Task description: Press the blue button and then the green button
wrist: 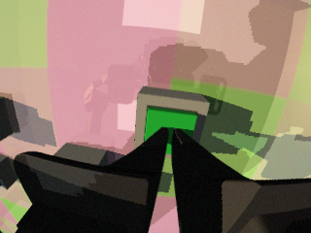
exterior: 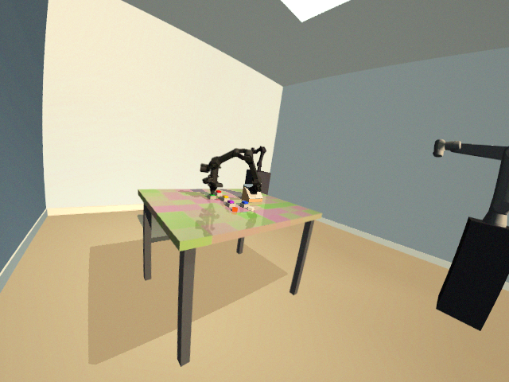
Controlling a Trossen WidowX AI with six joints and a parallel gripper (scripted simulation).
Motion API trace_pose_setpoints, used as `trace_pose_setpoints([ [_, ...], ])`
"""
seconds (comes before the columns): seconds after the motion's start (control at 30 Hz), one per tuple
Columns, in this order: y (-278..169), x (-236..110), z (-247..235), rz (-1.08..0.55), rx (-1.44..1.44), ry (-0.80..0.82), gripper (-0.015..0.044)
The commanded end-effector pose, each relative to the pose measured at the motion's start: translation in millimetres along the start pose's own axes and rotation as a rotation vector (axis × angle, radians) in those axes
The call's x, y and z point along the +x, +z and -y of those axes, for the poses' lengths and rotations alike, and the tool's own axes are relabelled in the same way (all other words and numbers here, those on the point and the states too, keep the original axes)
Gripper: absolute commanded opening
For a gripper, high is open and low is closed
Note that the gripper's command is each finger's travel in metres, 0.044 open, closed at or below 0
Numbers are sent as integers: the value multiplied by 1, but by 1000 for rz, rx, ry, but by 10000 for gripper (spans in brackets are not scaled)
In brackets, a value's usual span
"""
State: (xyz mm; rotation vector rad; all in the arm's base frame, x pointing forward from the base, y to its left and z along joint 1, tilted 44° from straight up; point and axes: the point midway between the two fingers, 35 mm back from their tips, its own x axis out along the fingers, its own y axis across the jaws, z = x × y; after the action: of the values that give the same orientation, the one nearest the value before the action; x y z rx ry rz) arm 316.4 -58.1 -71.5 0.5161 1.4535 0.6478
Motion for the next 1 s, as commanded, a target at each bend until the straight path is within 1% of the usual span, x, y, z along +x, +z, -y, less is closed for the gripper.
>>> trace_pose_setpoints([
  [0.0,0,1,0,1,7,4,20],
  [0.1,0,-3,0,0,1,0,20],
  [0.2,0,-30,0,0,7,2,20],
  [0.37,0,-33,0,0,7,2,20],
  [0.43,1,-35,-5,-1,5,-2,72],
  [0.5,4,-40,-19,-6,-1,-13,125],
  [0.6,8,-52,-58,-15,-18,-42,204],
  [0.73,11,-62,-97,-15,-23,-56,309],
  [0.83,10,-71,-143,-8,-15,-53,387],
  [0.87,8,-73,-159,-6,-13,-50,400],
  [0.97,-2,-81,-206,-1,-6,-39,400],
])
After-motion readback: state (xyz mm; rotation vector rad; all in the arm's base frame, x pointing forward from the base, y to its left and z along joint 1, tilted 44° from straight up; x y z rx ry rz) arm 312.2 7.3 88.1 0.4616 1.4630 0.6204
